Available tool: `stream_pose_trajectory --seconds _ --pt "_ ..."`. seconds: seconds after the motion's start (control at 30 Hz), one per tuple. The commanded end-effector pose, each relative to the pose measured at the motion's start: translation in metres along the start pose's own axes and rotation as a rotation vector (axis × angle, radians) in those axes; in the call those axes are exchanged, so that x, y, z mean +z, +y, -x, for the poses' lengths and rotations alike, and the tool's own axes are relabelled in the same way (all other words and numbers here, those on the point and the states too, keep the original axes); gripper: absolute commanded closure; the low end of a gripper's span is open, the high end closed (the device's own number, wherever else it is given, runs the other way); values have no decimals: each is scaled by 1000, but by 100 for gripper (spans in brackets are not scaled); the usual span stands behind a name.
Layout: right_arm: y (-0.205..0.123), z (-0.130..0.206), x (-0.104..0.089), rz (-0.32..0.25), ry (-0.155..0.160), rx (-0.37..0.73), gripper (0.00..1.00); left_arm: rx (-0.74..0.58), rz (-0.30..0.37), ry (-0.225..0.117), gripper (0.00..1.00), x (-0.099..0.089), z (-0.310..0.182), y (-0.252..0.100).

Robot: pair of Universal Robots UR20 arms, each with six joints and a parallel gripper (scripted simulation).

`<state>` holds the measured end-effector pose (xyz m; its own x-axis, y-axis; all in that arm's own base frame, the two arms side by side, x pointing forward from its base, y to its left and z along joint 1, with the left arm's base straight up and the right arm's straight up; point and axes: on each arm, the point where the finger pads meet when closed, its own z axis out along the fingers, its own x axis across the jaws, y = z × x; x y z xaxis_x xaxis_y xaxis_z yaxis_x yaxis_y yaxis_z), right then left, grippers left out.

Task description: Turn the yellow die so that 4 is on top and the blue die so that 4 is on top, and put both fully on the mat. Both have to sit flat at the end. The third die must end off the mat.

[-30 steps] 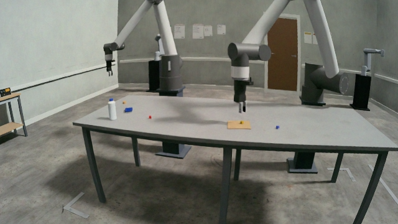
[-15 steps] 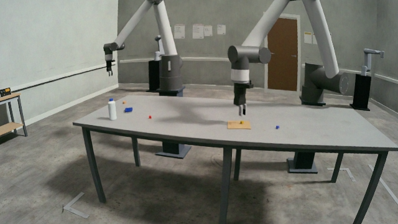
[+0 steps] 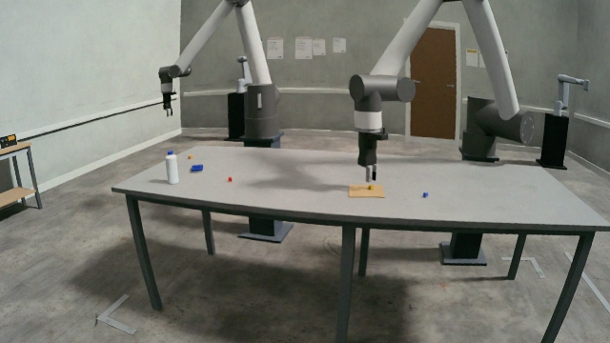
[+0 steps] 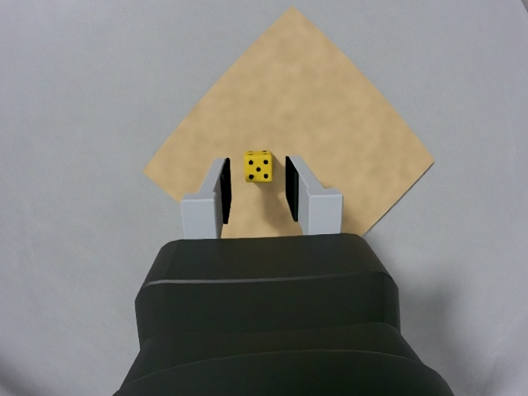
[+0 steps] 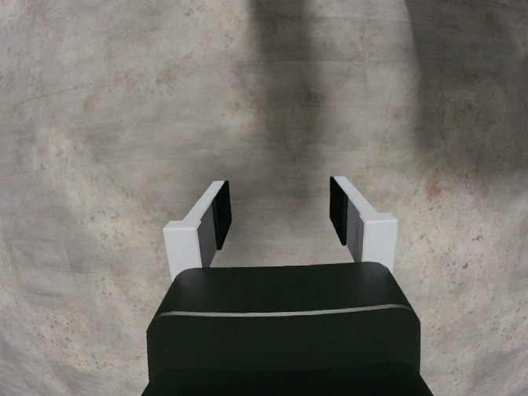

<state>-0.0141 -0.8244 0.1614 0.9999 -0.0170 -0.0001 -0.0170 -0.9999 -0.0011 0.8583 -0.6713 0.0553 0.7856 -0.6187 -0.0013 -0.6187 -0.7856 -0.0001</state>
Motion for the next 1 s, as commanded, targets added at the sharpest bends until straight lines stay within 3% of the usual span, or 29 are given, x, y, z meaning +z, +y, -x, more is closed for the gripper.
stream_pose_trajectory --seconds 0.0,0.97 --pt "0 0 -1 1 0 0 0 0 0 1 36 4 -1 0" --pt "0 0 -1 1 0 0 0 0 0 1 36 10 -1 0"
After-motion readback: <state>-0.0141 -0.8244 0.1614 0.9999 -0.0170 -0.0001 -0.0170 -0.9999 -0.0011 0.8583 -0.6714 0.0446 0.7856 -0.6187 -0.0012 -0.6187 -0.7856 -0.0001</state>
